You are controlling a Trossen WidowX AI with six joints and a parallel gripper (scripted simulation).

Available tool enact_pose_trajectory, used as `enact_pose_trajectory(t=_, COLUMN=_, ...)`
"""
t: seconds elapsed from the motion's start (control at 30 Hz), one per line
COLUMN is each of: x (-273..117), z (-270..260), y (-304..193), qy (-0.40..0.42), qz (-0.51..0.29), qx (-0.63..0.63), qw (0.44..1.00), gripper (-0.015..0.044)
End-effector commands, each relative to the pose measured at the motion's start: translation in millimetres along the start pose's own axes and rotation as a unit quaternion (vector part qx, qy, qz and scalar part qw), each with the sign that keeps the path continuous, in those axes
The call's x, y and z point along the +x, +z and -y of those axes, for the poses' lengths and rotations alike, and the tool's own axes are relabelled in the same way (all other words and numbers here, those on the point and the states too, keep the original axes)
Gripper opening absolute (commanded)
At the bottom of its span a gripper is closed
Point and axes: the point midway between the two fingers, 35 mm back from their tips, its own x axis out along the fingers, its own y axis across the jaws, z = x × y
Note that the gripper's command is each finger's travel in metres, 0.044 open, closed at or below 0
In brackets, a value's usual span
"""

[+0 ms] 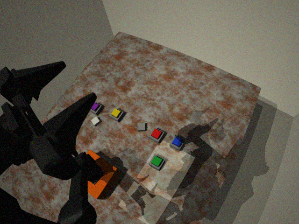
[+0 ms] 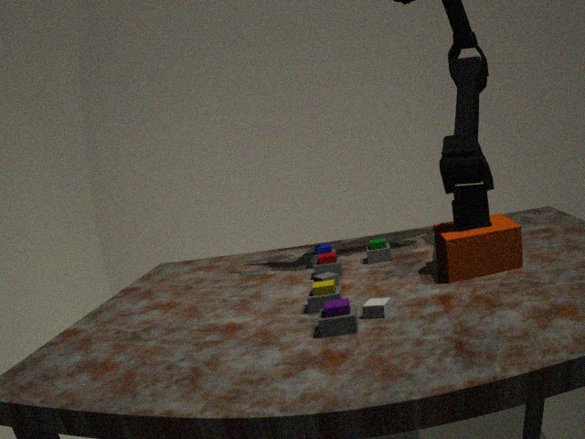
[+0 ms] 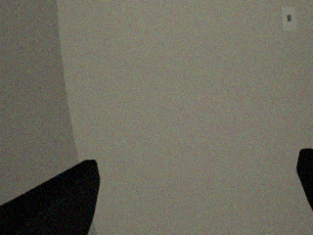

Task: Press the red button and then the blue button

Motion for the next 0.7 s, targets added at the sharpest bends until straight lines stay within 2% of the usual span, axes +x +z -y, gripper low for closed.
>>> enact_pose_trajectory(t=0.0, x=0.2, z=3.0, y=0.3, qy=0.001, qz=0.002, qx=0.004, qw=1.000, gripper=0.0400)
enact_pose_trajectory(t=0.17, x=20.7, z=73.7, y=20.3, qy=0.034, qz=0.056, qx=0.109, qw=0.992, gripper=0.0400)
enact_pose_trajectory(t=0.33, x=49.7, z=109.6, y=47.3, qy=0.075, qz=0.102, qx=0.192, qw=0.973, gripper=0.0400)
enact_pose_trajectory(t=0.67, x=122.5, z=138.8, y=127.5, qy=0.207, qz=0.187, qx=0.381, qw=0.881, gripper=0.0400)
